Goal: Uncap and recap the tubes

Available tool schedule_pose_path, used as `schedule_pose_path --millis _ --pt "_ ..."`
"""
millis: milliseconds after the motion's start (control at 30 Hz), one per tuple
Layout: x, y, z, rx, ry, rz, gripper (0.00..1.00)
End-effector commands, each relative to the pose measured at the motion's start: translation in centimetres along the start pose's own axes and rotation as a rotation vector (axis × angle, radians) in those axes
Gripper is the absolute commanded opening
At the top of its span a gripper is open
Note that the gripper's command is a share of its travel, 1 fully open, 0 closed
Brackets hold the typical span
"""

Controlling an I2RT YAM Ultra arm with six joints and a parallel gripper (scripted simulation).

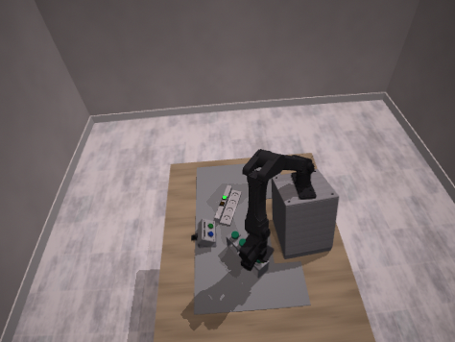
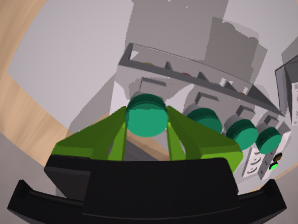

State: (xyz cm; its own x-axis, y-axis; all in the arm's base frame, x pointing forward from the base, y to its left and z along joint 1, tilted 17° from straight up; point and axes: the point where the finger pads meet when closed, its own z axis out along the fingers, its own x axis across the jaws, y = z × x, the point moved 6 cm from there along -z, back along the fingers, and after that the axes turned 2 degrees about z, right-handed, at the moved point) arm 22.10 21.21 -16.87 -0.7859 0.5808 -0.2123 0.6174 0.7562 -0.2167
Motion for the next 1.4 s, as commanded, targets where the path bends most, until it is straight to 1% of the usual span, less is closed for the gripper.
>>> schedule_pose_path --millis 0,400,667,700,1033,1067,1133,1367 --pt "-0.1 0.5 -0.4 -0.018 -0.001 0.074 0.0" --pt "-0.1 0.5 -0.4 -0.018 0.001 0.314 0.0" --pt "-0.1 0.5 -0.4 -0.018 0.001 0.322 0.0" --pt "-0.1 0.5 -0.4 -0.018 0.001 0.322 0.49" --pt "-0.1 0.5 -0.4 -0.018 0.001 0.322 0.49" --pt "-0.1 0.5 -0.7 -0.018 0.001 0.322 0.49" --pt "-0.1 0.5 -0.7 -0.018 0.001 0.322 0.49" --pt "-0.1 0.5 -2.8 -0.018 0.001 0.322 0.49"
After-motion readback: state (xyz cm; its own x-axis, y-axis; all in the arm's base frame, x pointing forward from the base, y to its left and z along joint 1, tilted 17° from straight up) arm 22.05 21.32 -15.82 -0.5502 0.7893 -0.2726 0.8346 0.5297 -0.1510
